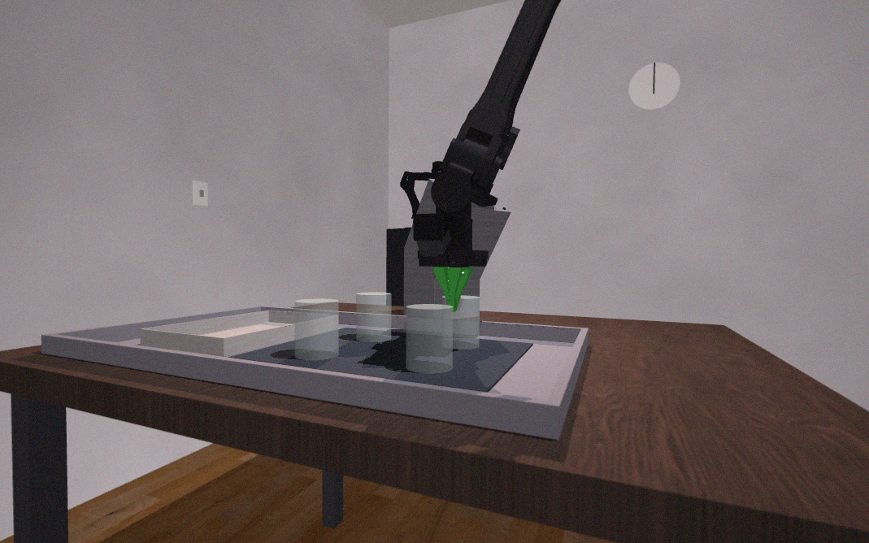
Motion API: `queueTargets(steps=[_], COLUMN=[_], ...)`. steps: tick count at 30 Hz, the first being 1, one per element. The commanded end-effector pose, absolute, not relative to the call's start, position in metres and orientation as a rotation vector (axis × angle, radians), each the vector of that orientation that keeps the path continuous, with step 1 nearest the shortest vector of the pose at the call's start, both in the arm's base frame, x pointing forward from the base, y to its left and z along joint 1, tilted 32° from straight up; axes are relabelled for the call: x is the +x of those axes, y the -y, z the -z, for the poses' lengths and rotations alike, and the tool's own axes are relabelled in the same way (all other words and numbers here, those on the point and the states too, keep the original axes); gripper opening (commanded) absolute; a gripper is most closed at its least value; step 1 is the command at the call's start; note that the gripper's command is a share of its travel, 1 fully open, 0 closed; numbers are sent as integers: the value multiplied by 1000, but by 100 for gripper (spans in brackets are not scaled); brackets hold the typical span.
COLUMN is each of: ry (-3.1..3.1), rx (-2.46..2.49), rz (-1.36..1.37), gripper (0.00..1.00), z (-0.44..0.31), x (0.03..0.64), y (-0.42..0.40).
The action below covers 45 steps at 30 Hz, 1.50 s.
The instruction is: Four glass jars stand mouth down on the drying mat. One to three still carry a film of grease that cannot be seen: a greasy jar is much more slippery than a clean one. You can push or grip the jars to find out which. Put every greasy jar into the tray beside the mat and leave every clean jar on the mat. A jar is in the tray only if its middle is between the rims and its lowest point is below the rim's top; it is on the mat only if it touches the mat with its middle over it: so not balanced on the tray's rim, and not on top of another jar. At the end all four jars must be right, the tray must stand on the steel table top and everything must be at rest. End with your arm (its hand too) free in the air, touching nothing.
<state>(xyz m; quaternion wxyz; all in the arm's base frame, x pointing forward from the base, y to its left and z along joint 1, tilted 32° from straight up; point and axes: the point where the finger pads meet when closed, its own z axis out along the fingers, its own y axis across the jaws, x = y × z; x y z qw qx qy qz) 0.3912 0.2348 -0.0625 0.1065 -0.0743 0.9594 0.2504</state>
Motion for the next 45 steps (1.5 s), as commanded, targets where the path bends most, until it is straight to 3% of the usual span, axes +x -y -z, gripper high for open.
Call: queueTargets(steps=[1, 40, 41, 45], ry=[-2817, -2817, -2817, -2817], rx=[-211, -211, -211, -211], rz=[-736, -736, -736, -736], gripper=[0, 0, 100, 100], z=[60, 60, 60, 60], x=[400, 400, 400, 400], y=[-231, -231, -231, -231])
